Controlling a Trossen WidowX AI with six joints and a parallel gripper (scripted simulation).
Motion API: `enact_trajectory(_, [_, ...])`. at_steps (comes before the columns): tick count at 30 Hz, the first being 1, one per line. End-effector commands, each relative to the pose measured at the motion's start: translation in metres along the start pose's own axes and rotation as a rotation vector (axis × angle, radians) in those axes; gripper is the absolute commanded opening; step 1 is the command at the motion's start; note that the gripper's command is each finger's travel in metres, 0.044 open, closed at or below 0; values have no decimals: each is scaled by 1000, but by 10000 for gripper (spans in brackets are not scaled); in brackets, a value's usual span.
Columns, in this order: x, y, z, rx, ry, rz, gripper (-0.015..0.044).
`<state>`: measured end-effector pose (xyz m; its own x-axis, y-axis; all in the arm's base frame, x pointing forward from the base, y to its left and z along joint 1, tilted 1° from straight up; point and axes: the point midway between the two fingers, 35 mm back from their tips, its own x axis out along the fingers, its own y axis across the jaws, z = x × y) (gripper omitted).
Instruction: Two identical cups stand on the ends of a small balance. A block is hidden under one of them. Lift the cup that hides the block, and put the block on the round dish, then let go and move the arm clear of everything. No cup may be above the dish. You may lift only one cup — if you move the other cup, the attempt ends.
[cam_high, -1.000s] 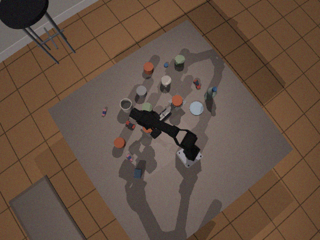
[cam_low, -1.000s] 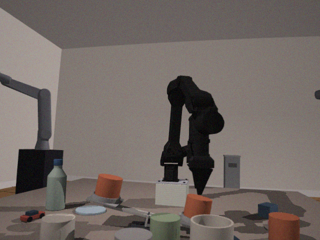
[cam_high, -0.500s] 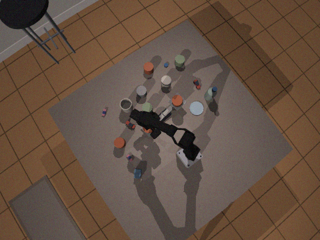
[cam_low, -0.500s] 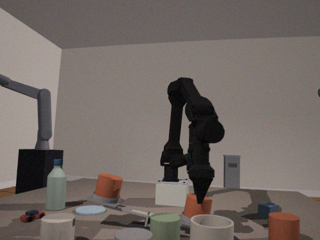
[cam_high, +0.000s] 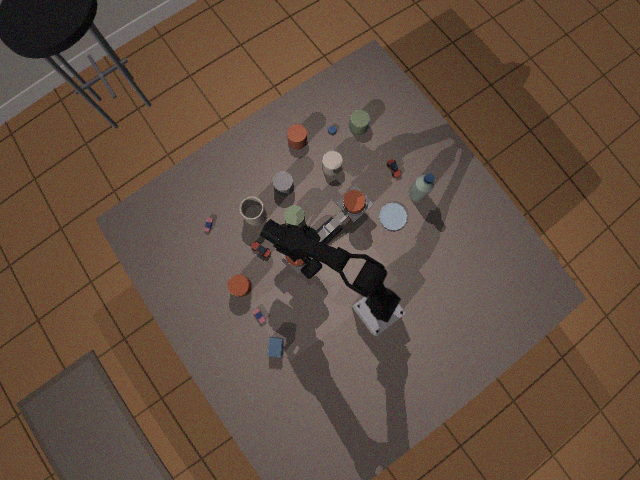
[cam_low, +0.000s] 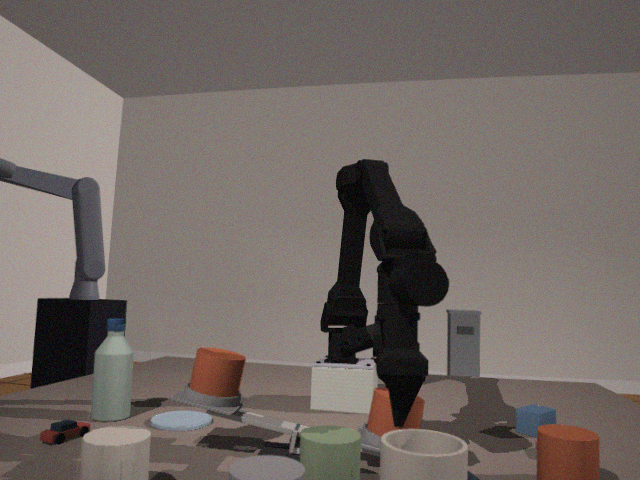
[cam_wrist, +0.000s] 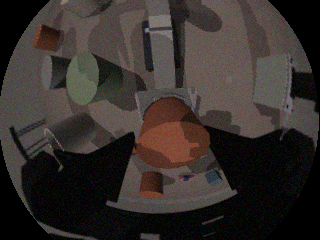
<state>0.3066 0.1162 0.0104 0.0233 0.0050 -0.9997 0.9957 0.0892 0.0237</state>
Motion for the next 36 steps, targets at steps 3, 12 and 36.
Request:
enact_trajectory(3, [12, -2, 1, 2, -5, -5, 440])
enact_trajectory(12, [15, -2, 1, 2, -5, -5, 322])
enact_trajectory(36, [-5, 2, 0, 2, -4, -5, 0])
